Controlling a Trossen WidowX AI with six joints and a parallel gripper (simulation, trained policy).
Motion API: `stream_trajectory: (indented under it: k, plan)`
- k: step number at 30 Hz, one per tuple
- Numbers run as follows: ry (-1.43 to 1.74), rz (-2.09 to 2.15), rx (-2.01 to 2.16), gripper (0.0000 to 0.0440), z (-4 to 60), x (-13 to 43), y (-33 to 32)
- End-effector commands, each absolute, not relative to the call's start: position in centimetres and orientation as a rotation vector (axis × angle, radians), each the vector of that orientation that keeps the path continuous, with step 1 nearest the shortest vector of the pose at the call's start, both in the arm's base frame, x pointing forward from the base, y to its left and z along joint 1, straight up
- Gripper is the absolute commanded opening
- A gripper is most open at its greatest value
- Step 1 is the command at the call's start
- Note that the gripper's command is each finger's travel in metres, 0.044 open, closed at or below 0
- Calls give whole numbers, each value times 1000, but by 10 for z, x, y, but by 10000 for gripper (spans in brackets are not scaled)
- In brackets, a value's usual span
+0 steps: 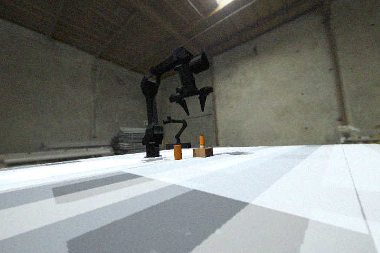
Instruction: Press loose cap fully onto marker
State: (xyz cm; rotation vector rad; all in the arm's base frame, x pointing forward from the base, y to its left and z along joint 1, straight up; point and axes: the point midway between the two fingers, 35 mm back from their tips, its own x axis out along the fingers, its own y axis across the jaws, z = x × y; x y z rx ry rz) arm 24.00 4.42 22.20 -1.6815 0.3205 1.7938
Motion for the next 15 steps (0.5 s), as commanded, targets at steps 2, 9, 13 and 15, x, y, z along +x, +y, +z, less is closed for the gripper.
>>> stream_trajectory:
  k: [2,9,13,15]
  plan:
    - [369,1795,-1687,322,218,246,29]
    - [431,1804,-1681,321,210,250,12]
    - [466,1815,-1675,321,205,252,3]
    - [482,1822,-1671,321,203,252,-1]
